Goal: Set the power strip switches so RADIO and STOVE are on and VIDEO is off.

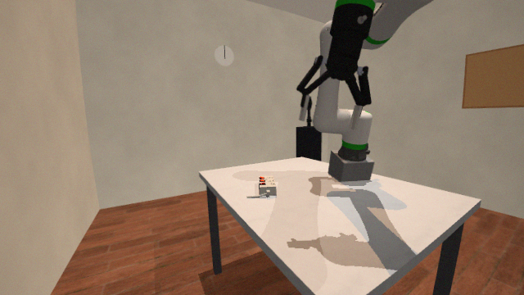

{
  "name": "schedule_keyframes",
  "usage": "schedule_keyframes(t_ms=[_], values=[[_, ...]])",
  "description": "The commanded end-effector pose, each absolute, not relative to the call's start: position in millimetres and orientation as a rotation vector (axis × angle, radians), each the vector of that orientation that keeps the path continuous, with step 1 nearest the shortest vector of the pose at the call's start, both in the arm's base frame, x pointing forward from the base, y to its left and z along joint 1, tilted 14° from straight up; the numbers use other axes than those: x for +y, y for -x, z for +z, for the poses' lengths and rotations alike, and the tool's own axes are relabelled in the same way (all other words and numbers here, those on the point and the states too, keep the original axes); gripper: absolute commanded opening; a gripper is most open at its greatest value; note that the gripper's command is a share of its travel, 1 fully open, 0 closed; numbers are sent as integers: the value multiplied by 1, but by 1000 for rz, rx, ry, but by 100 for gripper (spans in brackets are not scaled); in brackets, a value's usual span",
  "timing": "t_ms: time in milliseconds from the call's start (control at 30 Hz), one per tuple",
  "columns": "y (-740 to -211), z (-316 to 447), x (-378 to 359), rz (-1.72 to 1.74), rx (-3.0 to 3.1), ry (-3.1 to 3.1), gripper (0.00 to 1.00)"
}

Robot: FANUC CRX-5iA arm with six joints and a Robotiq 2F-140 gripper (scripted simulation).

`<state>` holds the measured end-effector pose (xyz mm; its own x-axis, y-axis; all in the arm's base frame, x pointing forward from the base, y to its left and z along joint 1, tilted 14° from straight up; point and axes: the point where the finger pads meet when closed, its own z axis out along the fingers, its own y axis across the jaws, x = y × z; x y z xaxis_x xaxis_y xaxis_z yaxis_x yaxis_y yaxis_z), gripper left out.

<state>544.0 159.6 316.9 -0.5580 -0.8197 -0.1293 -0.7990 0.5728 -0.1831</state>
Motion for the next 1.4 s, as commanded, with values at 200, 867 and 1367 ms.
schedule_keyframes(t_ms=[200, 867, 1367], values=[[-563, 250, 80, -81, 2853, 1097, 100], [-528, 96, -118, 218, 3293, 228, 100], [-478, 31, -194, 417, 3365, -262, 100]])
